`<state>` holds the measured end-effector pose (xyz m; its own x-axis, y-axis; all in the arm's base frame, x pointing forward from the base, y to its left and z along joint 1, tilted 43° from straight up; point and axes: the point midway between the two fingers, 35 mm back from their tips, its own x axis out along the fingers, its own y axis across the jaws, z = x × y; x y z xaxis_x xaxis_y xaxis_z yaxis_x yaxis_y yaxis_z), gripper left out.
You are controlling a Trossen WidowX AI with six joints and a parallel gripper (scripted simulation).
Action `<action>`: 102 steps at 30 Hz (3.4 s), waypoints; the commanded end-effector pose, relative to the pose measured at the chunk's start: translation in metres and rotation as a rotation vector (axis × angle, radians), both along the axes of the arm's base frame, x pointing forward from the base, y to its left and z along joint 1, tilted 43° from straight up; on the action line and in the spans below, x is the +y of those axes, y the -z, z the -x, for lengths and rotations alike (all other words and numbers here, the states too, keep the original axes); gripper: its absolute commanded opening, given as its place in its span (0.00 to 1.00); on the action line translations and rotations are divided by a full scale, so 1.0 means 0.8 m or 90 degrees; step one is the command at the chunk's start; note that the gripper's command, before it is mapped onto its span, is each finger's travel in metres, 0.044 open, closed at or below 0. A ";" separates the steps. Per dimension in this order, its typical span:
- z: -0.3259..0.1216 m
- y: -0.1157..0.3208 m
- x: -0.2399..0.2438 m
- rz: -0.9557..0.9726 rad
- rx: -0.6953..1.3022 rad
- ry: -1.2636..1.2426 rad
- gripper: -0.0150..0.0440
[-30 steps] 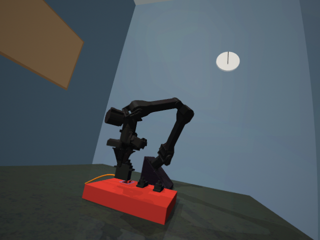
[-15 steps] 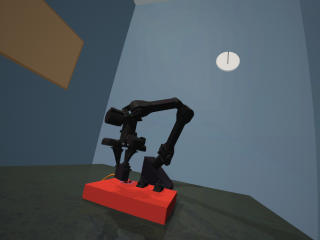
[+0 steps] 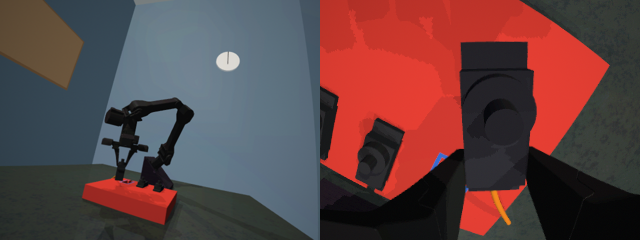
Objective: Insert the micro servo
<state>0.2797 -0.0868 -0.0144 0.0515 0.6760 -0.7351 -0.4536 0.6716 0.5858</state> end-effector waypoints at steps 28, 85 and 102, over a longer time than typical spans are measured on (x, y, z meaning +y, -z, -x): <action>0.034 0.000 -0.001 -0.013 0.225 0.248 0.25; 0.134 0.020 0.024 -0.013 0.228 0.248 0.25; 0.133 0.033 0.037 -0.013 0.228 0.248 0.25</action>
<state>0.1725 -0.0592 -0.0390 0.0419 0.6699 -0.7413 0.0522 0.7395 0.6712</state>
